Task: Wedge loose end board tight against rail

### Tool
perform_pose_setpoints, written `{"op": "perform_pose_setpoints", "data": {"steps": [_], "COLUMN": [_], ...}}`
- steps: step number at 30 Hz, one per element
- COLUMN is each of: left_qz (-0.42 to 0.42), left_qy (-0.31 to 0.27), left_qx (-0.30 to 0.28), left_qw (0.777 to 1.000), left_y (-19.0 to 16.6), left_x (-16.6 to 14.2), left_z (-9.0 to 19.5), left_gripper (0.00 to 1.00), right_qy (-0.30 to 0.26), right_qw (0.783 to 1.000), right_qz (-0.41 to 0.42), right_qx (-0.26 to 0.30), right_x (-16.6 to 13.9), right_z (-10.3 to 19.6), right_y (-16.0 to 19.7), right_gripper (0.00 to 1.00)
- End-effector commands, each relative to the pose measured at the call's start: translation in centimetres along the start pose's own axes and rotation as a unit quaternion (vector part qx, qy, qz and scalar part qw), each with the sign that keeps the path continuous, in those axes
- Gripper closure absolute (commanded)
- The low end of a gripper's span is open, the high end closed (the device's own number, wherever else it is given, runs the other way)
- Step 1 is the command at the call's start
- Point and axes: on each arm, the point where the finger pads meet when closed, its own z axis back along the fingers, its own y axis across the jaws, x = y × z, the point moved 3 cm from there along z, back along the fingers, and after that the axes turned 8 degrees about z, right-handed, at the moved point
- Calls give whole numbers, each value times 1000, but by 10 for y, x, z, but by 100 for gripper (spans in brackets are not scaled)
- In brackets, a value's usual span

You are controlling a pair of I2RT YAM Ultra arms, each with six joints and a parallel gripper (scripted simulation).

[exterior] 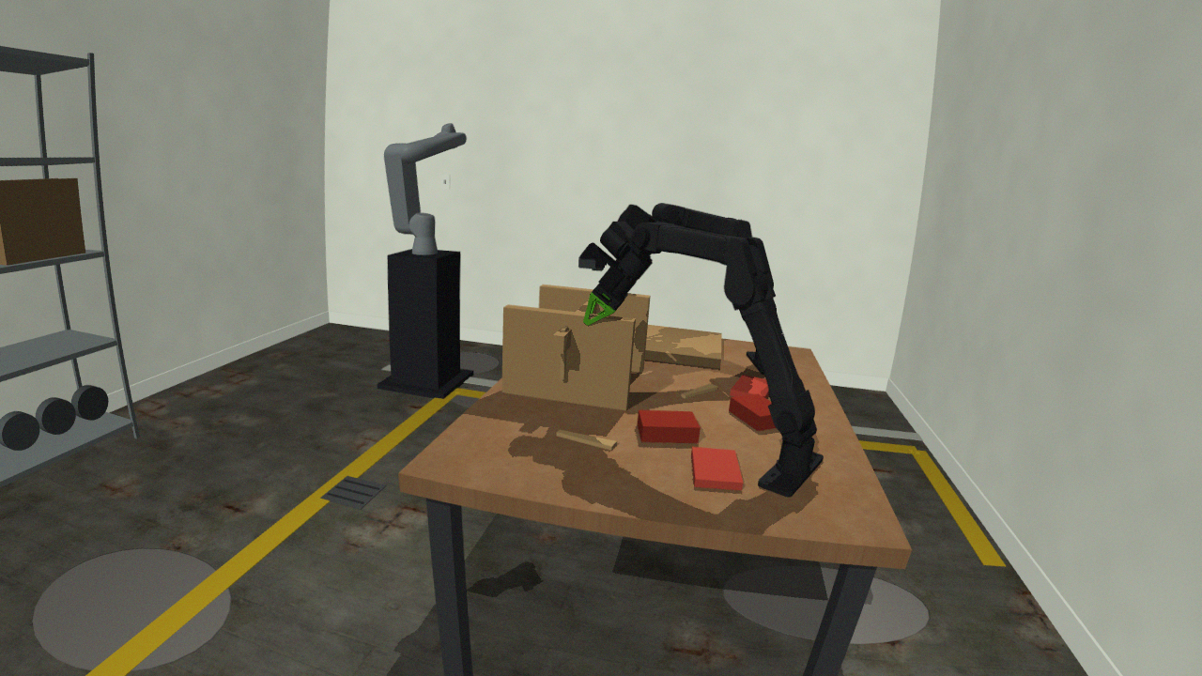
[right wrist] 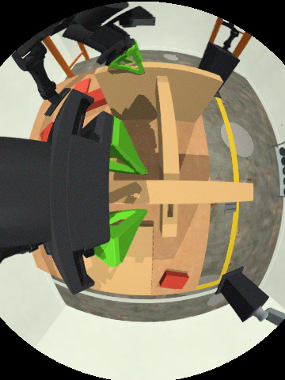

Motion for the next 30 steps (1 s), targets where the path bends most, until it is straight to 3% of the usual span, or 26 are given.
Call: {"op": "perform_pose_setpoints", "data": {"steps": [1,7,8,11,15,30], "left_qz": [16,16,16,16,16,16], "left_qy": [-53,-53,-53,-53,-53,-53], "left_qx": [-26,-26,-26,-26,-26,-26], "left_qw": [998,998,998,998,998,998], "left_y": [-1,-1,-1,-1,-1,-1], "left_x": [29,29,29,29,29,29], "left_z": [31,31,31,31,31,31], "left_gripper": [100,100,100,100,100,100], "right_qy": [11,15,-13,8,-18,-12], "right_qw": [1000,1000,1000,1000,1000,1000], "right_qz": [3,5,-4,3,-6,-4], "right_qx": [-10,-11,-2,-8,0,-1], "right_x": [7,16,28,20,30,27], "right_z": [22,36,35,38,38,39], "right_y": [-6,-8,-4,-7,-3,-3], "right_gripper": [56,56,56,56,56,56]}}
